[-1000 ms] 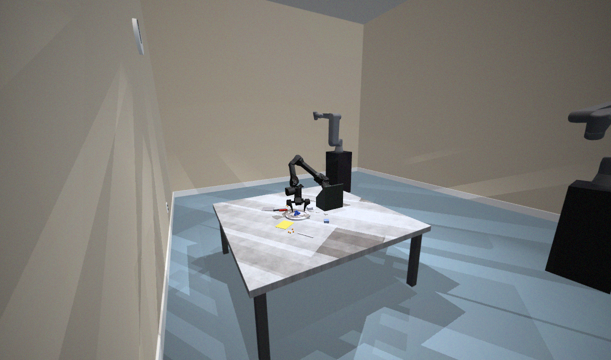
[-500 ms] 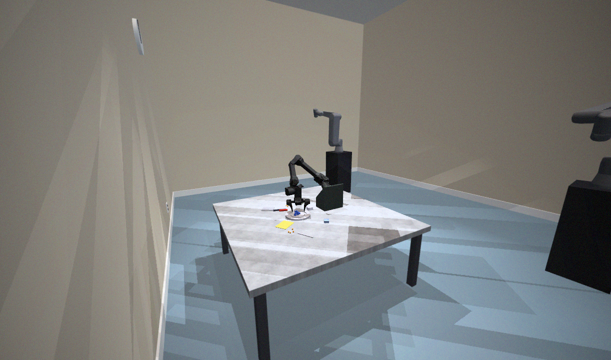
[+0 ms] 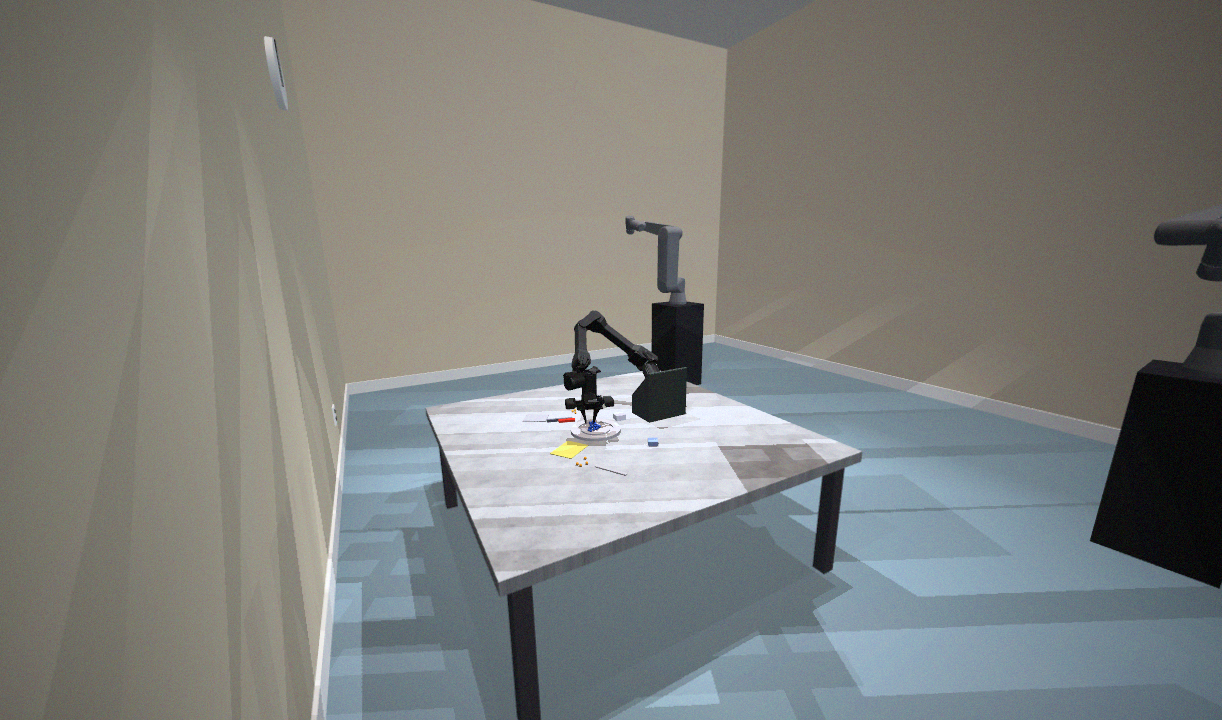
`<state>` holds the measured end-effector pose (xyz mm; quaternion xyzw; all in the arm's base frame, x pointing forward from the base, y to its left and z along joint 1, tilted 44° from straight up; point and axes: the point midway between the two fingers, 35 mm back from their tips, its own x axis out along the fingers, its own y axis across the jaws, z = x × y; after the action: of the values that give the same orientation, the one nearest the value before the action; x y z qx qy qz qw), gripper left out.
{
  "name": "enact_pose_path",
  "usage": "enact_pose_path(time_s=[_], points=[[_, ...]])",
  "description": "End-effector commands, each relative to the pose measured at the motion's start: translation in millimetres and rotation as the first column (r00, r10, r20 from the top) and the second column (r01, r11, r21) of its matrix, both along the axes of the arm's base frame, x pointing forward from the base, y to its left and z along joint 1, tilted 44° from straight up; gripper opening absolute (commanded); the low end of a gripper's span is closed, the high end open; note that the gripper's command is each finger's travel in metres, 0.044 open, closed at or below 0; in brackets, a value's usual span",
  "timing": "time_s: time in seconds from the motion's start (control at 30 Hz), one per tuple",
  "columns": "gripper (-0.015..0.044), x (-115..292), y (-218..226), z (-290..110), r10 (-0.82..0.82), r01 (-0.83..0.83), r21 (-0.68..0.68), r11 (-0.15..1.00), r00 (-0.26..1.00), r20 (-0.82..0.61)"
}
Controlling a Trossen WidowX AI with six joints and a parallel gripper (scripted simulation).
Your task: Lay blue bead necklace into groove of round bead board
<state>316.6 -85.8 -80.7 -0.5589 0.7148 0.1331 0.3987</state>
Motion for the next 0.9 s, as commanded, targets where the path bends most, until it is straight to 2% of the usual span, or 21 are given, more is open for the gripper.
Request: enact_pose_path(time_s=[0.0, 0.13, 0.87], points=[[0.012, -2, -7, -9, -0.002, 0.002, 0.002, 1.0, 1.0, -0.015], [0.012, 0, -3, -3, -0.001, 0.001, 0.001, 1.0, 1.0, -0.002], [0.012, -4, -23, -27, -0.002, 0.002, 0.002, 1.0, 1.0, -0.015]])
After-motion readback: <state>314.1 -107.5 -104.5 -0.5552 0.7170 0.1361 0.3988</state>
